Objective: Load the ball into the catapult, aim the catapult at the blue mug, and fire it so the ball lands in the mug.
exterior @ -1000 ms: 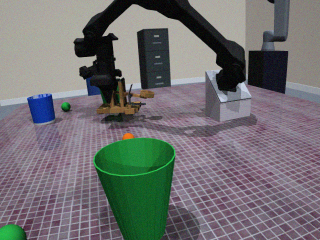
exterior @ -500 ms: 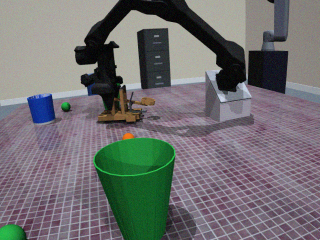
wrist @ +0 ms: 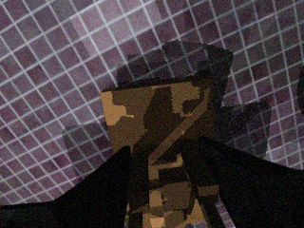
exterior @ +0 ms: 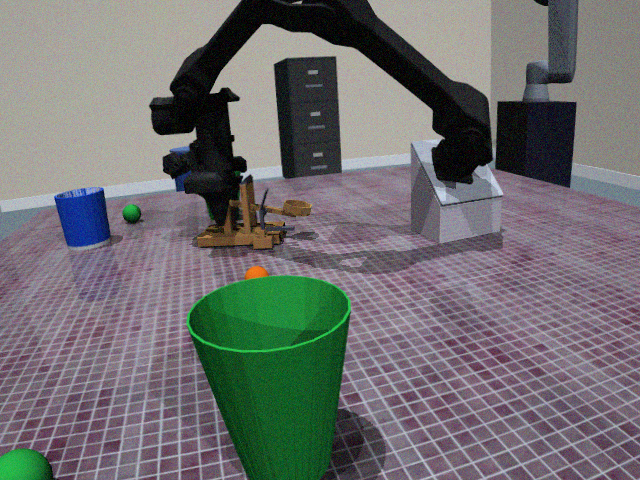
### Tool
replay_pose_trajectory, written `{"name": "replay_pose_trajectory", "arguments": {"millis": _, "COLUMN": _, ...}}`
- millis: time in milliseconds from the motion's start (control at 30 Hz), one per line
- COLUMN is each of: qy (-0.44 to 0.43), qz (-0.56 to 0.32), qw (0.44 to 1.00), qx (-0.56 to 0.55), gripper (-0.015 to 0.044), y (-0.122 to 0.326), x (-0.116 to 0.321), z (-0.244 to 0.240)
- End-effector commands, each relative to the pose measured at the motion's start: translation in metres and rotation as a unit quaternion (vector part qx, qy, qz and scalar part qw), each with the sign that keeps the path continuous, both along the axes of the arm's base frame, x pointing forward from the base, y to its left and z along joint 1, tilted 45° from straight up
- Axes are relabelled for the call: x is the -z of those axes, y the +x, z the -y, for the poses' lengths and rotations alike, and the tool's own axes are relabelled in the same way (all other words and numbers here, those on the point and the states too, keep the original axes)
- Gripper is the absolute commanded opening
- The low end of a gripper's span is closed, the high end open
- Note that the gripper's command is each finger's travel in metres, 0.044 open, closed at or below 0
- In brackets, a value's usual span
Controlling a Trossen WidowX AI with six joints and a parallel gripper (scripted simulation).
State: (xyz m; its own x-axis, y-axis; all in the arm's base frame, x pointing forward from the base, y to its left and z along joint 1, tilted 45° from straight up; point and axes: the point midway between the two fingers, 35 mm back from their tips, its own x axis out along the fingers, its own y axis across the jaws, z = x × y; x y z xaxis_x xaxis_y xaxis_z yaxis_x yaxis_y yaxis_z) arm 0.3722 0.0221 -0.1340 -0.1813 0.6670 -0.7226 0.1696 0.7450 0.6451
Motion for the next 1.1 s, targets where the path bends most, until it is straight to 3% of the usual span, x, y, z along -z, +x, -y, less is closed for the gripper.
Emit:
{"name": "replay_pose_trajectory", "arguments": {"millis": 0, "qy": 0.0, "qz": 0.001, "qw": 1.0, "qx": -0.001, "gripper": 0.0131, "y": 0.0, "x": 0.0, "z": 0.0}}
{"name": "replay_pose_trajectory", "arguments": {"millis": 300, "qy": 0.0, "qz": 0.001, "qw": 1.0, "qx": -0.001, "gripper": 0.0367, "y": 0.001, "x": -0.002, "z": 0.002}}
{"name": "replay_pose_trajectory", "arguments": {"millis": 400, "qy": -0.002, "qz": 0.001, "qw": 1.0, "qx": 0.0, "gripper": 0.044, "y": 0.011, "x": -0.028, "z": 0.028}}
{"name": "replay_pose_trajectory", "arguments": {"millis": 567, "qy": -0.002, "qz": 0.0, "qw": 1.0, "qx": 0.0, "gripper": 0.044, "y": 0.018, "x": -0.072, "z": 0.068}}
{"name": "replay_pose_trajectory", "arguments": {"millis": 900, "qy": 0.001, "qz": -0.002, "qw": 1.0, "qx": 0.005, "gripper": 0.044, "y": 0.014, "x": -0.067, "z": 0.065}}
{"name": "replay_pose_trajectory", "arguments": {"millis": 1067, "qy": 0.002, "qz": -0.002, "qw": 1.0, "qx": 0.005, "gripper": 0.044, "y": 0.006, "x": -0.036, "z": 0.034}}
